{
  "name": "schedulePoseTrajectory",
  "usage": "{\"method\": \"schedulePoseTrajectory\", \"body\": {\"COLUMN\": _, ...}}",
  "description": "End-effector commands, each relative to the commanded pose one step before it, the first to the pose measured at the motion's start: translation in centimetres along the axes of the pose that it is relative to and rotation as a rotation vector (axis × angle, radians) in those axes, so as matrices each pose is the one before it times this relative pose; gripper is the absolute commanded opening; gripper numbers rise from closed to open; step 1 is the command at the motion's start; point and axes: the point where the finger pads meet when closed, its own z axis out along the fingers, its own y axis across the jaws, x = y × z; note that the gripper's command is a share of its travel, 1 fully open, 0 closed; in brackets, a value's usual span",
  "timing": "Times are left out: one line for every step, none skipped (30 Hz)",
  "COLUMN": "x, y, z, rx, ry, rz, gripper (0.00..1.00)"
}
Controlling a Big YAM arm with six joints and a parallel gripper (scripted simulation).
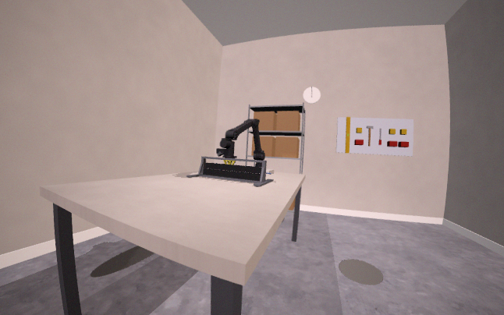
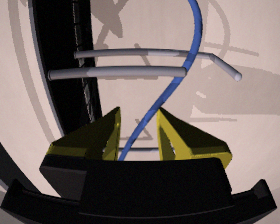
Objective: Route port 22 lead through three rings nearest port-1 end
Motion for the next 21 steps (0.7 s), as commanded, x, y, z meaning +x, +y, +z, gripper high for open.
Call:
{"method": "schedulePoseTrajectory", "body": {"x": -0.311, "y": 2.382, "z": -1.74, "rx": -0.04402, "ry": -0.00594, "rz": 0.00968, "gripper": 0.32}}
{"method": "schedulePoseTrajectory", "body": {"x": -0.002, "y": 0.001, "z": -0.054, "rx": -0.00003, "ry": 0.0, "rz": 0.0, "gripper": 0.32}}
{"method": "schedulePoseTrajectory", "body": {"x": -0.002, "y": 0.002, "z": -0.076, "rx": -0.00004, "ry": 0.0, "rz": 0.0, "gripper": 0.32}}
{"method": "schedulePoseTrajectory", "body": {"x": -0.003, "y": 0.002, "z": -0.101, "rx": -0.00005, "ry": 0.0, "rz": 0.0, "gripper": 0.32}}
{"method": "schedulePoseTrajectory", "body": {"x": -0.004, "y": 0.003, "z": -0.127, "rx": -0.00006, "ry": 0.0, "rz": 0.0, "gripper": 0.32}}
{"method": "schedulePoseTrajectory", "body": {"x": -0.005, "y": 0.046, "z": -0.396, "rx": -0.00409, "ry": -0.00013, "rz": -0.00002, "gripper": 0.32}}
{"method": "schedulePoseTrajectory", "body": {"x": -0.007, "y": 0.153, "z": -1.079, "rx": -0.01502, "ry": -0.00047, "rz": -0.00006, "gripper": 0.32}}
{"method": "schedulePoseTrajectory", "body": {"x": -0.007, "y": 0.171, "z": -1.244, "rx": -0.01731, "ry": -0.00055, "rz": -0.00007, "gripper": 0.32}}
{"method": "schedulePoseTrajectory", "body": {"x": -0.008, "y": 0.114, "z": -0.91, "rx": -0.01133, "ry": -0.00037, "rz": -0.00005, "gripper": 0.32}}
{"method": "schedulePoseTrajectory", "body": {"x": -0.008, "y": 0.005, "z": -0.261, "rx": -0.00011, "ry": -0.00002, "rz": 0.0, "gripper": 0.32}}
{"method": "schedulePoseTrajectory", "body": {"x": -0.009, "y": 0.006, "z": -0.285, "rx": -0.00012, "ry": -0.00002, "rz": 0.0, "gripper": 0.32}}
{"method": "schedulePoseTrajectory", "body": {"x": 0.0, "y": 0.0, "z": 0.0, "rx": 0.0, "ry": 0.0, "rz": 0.0, "gripper": 0.32}}
{"method": "schedulePoseTrajectory", "body": {"x": 0.0, "y": 0.0, "z": 0.0, "rx": 0.0, "ry": 0.0, "rz": 0.0, "gripper": 0.32}}
{"method": "schedulePoseTrajectory", "body": {"x": -0.01, "y": 0.009, "z": -0.311, "rx": -0.0002, "ry": -0.00002, "rz": 0.00001, "gripper": 0.32}}
{"method": "schedulePoseTrajectory", "body": {"x": -0.01, "y": 0.006, "z": -0.327, "rx": -0.00013, "ry": -0.00002, "rz": 0.0, "gripper": 0.32}}
{"method": "schedulePoseTrajectory", "body": {"x": -0.011, "y": 0.007, "z": -0.345, "rx": -0.00013, "ry": -0.00002, "rz": 0.0, "gripper": 0.32}}
{"method": "schedulePoseTrajectory", "body": {"x": -0.011, "y": 0.006, "z": -0.36, "rx": -0.00014, "ry": -0.00002, "rz": 0.0, "gripper": 0.32}}
{"method": "schedulePoseTrajectory", "body": {"x": -0.012, "y": 0.006, "z": -0.372, "rx": -0.00014, "ry": -0.00002, "rz": 0.0, "gripper": 0.32}}
{"method": "schedulePoseTrajectory", "body": {"x": -0.012, "y": 0.007, "z": -0.381, "rx": -0.00014, "ry": -0.00002, "rz": 0.00001, "gripper": 0.32}}
{"method": "schedulePoseTrajectory", "body": {"x": -0.007, "y": -0.03, "z": -0.29, "rx": -0.00014, "ry": -0.00002, "rz": 0.0, "gripper": 0.32}}
{"method": "schedulePoseTrajectory", "body": {"x": -0.007, "y": -0.03, "z": -0.29, "rx": -0.00014, "ry": -0.00002, "rz": 0.0, "gripper": 0.32}}
